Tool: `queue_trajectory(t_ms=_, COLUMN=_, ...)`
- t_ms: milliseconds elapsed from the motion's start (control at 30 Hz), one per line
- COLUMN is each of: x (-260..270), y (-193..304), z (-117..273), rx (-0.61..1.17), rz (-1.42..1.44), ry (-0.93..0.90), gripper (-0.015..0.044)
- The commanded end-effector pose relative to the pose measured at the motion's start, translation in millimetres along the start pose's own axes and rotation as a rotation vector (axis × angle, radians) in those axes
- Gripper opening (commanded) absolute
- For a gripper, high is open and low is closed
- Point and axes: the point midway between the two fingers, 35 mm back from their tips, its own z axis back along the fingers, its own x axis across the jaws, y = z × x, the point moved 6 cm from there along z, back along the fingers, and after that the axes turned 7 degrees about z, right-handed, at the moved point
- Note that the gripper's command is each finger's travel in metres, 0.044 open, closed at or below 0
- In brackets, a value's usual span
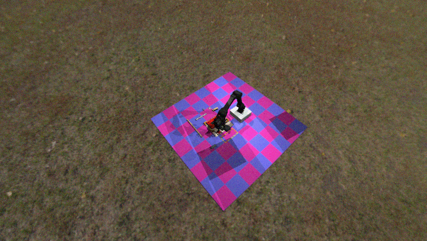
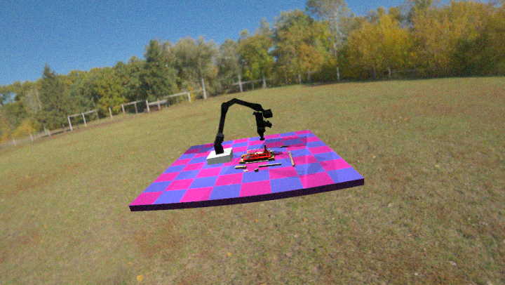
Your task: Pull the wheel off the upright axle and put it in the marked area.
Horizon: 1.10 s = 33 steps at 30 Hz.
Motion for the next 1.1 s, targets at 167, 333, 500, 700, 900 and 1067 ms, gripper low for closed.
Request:
queue_trajectory(t_ms=167, x=47, y=22, z=1, rx=0.012, rz=-0.007, ry=-0.005, gripper=0.0)
queue_trajectory(t_ms=333, x=69, y=35, z=2, rx=0.013, rz=-0.008, ry=-0.005, gripper=0.0)
queue_trajectory(t_ms=500, x=72, y=37, z=2, rx=0.014, rz=-0.009, ry=-0.005, gripper=0.0)
queue_trajectory(t_ms=700, x=72, y=37, z=-12, rx=0.014, rz=-0.009, ry=-0.005, gripper=0.0)
queue_trajectory(t_ms=900, x=72, y=37, z=-21, rx=0.014, rz=-0.009, ry=-0.005, gripper=0.0)
queue_trajectory(t_ms=1067, x=73, y=35, z=-47, rx=0.014, rz=-0.009, ry=-0.005, gripper=0.0)
